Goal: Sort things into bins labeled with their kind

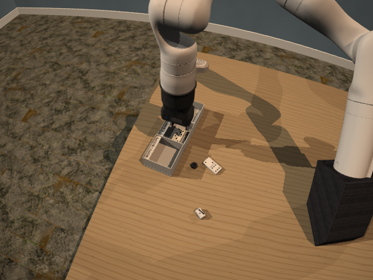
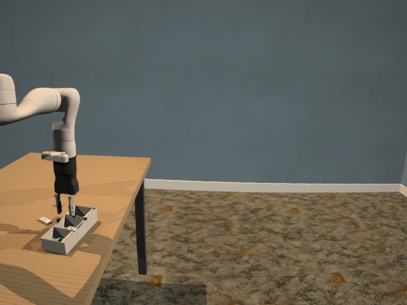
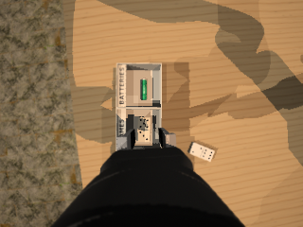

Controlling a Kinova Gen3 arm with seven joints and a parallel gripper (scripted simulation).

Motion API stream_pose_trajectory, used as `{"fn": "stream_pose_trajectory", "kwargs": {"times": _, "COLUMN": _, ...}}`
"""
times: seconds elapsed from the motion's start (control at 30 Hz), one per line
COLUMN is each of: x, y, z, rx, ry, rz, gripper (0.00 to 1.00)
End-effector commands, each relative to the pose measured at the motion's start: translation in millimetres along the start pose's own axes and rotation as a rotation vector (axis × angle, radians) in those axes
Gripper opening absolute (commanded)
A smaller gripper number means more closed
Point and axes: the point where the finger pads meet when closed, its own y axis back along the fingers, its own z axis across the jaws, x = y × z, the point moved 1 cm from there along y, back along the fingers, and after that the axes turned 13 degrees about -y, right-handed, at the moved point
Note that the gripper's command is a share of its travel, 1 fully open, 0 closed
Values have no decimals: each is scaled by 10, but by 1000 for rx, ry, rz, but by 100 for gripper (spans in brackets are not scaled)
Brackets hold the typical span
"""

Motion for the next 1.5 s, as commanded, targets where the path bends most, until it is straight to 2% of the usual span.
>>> {"fn": "stream_pose_trajectory", "kwargs": {"times": 0.0, "x": -47, "y": 9, "z": 170, "rx": 1, "ry": 97, "rz": -2, "gripper": 79}}
{"fn": "stream_pose_trajectory", "kwargs": {"times": 0.43, "x": -267, "y": 13, "z": 1231, "rx": 1, "ry": 747, "rz": -1, "gripper": 79}}
{"fn": "stream_pose_trajectory", "kwargs": {"times": 0.5, "x": -267, "y": 13, "z": 1231, "rx": 1, "ry": 747, "rz": -1, "gripper": 79}}
{"fn": "stream_pose_trajectory", "kwargs": {"times": 0.77, "x": -271, "y": 13, "z": 1248, "rx": 1, "ry": 1124, "rz": -1, "gripper": 79}}
{"fn": "stream_pose_trajectory", "kwargs": {"times": 1.47, "x": -269, "y": 13, "z": 1246, "rx": 1, "ry": 1124, "rz": -1, "gripper": 79}}
